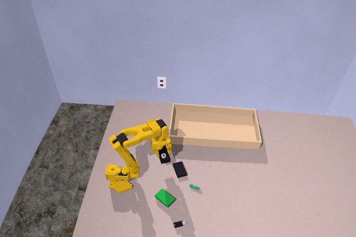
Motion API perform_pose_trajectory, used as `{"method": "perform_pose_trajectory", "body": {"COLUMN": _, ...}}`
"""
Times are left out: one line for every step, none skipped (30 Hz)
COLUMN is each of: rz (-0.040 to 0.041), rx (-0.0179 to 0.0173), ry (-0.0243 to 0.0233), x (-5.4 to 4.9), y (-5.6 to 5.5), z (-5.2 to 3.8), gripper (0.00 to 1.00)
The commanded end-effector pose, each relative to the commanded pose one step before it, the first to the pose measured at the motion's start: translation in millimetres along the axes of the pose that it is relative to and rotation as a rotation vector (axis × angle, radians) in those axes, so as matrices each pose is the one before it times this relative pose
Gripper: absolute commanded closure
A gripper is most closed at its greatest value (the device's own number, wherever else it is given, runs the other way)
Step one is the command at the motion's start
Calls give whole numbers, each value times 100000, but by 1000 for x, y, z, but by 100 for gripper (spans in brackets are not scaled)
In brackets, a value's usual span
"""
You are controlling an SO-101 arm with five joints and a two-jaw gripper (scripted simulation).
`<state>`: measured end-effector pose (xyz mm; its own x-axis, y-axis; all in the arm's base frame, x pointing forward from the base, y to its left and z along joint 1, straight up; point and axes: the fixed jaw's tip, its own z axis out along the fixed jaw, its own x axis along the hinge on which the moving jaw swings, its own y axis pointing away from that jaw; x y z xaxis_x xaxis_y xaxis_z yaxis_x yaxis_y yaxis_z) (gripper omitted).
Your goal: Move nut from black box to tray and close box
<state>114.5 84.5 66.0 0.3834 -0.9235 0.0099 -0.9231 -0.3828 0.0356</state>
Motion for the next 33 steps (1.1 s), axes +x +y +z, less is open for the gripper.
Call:
{"method": "perform_pose_trajectory", "body": {"rz": 88, "rx": 3585, "ry": -1000, "x": -3048, "y": -5374, "z": -9157, "gripper": 80}}
{"method": "perform_pose_trajectory", "body": {"rz": 0, "rx": 0, "ry": 0, "x": -14, "y": -62, "z": -147, "gripper": 80}}
{"method": "perform_pose_trajectory", "body": {"rz": 0, "rx": 0, "ry": 0, "x": 0, "y": -13, "z": -17, "gripper": 80}}
{"method": "perform_pose_trajectory", "body": {"rz": 0, "rx": 0, "ry": 0, "x": 0, "y": 0, "z": 0, "gripper": 80}}
{"method": "perform_pose_trajectory", "body": {"rz": 0, "rx": 0, "ry": 0, "x": 0, "y": 0, "z": 0, "gripper": 80}}
{"method": "perform_pose_trajectory", "body": {"rz": 0, "rx": -1, "ry": 0, "x": -2, "y": -2, "z": -4, "gripper": 80}}
{"method": "perform_pose_trajectory", "body": {"rz": 0, "rx": 0, "ry": 0, "x": 0, "y": 0, "z": 0, "gripper": 80}}
{"method": "perform_pose_trajectory", "body": {"rz": 0, "rx": 0, "ry": 0, "x": 0, "y": 0, "z": 0, "gripper": 80}}
{"method": "perform_pose_trajectory", "body": {"rz": 0, "rx": 0, "ry": 0, "x": 0, "y": 0, "z": 0, "gripper": 80}}
{"method": "perform_pose_trajectory", "body": {"rz": 0, "rx": 0, "ry": 0, "x": 0, "y": 0, "z": 0, "gripper": 80}}
{"method": "perform_pose_trajectory", "body": {"rz": 0, "rx": 0, "ry": 0, "x": 0, "y": 0, "z": 0, "gripper": 80}}
{"method": "perform_pose_trajectory", "body": {"rz": 0, "rx": 0, "ry": 0, "x": 0, "y": 0, "z": 0, "gripper": 80}}
{"method": "perform_pose_trajectory", "body": {"rz": 0, "rx": 0, "ry": 0, "x": 0, "y": 0, "z": 0, "gripper": 80}}
{"method": "perform_pose_trajectory", "body": {"rz": 0, "rx": 0, "ry": 0, "x": 0, "y": 0, "z": 0, "gripper": 80}}
{"method": "perform_pose_trajectory", "body": {"rz": 0, "rx": 0, "ry": 0, "x": 0, "y": 0, "z": 0, "gripper": 80}}
{"method": "perform_pose_trajectory", "body": {"rz": 0, "rx": 0, "ry": 0, "x": 0, "y": 0, "z": 0, "gripper": 80}}
{"method": "perform_pose_trajectory", "body": {"rz": 0, "rx": 0, "ry": 0, "x": 0, "y": 0, "z": 0, "gripper": 80}}
{"method": "perform_pose_trajectory", "body": {"rz": 0, "rx": 0, "ry": 0, "x": 0, "y": 0, "z": 0, "gripper": 80}}
{"method": "perform_pose_trajectory", "body": {"rz": 0, "rx": 0, "ry": 0, "x": 0, "y": 0, "z": 0, "gripper": 80}}
{"method": "perform_pose_trajectory", "body": {"rz": 0, "rx": 0, "ry": 0, "x": 0, "y": 0, "z": 0, "gripper": 80}}
{"method": "perform_pose_trajectory", "body": {"rz": 0, "rx": 0, "ry": 0, "x": 0, "y": 0, "z": 0, "gripper": 80}}
{"method": "perform_pose_trajectory", "body": {"rz": 0, "rx": 0, "ry": 0, "x": 0, "y": 0, "z": 0, "gripper": 80}}
{"method": "perform_pose_trajectory", "body": {"rz": 0, "rx": 1, "ry": -1, "x": -2, "y": 7, "z": 14, "gripper": 80}}
{"method": "perform_pose_trajectory", "body": {"rz": 0, "rx": 0, "ry": 0, "x": 12, "y": 37, "z": 53, "gripper": 80}}
{"method": "perform_pose_trajectory", "body": {"rz": 0, "rx": 0, "ry": 0, "x": 25, "y": 81, "z": 136, "gripper": 80}}
{"method": "perform_pose_trajectory", "body": {"rz": 0, "rx": 0, "ry": 0, "x": 37, "y": 144, "z": 224, "gripper": 80}}
{"method": "perform_pose_trajectory", "body": {"rz": 0, "rx": 0, "ry": 0, "x": 56, "y": 194, "z": 307, "gripper": 80}}
{"method": "perform_pose_trajectory", "body": {"rz": 0, "rx": 0, "ry": 0, "x": 63, "y": 238, "z": 378, "gripper": 80}}
{"method": "perform_pose_trajectory", "body": {"rz": 0, "rx": 0, "ry": 0, "x": 75, "y": 269, "z": 425, "gripper": 80}}
{"method": "perform_pose_trajectory", "body": {"rz": 0, "rx": 0, "ry": 0, "x": 75, "y": 281, "z": 437, "gripper": 80}}
{"method": "perform_pose_trajectory", "body": {"rz": 0, "rx": 0, "ry": 0, "x": 75, "y": 269, "z": 425, "gripper": 80}}
{"method": "perform_pose_trajectory", "body": {"rz": 0, "rx": 0, "ry": 0, "x": 69, "y": 244, "z": 378, "gripper": 80}}
{"method": "perform_pose_trajectory", "body": {"rz": 0, "rx": 0, "ry": 0, "x": 56, "y": 194, "z": 313, "gripper": 80}}
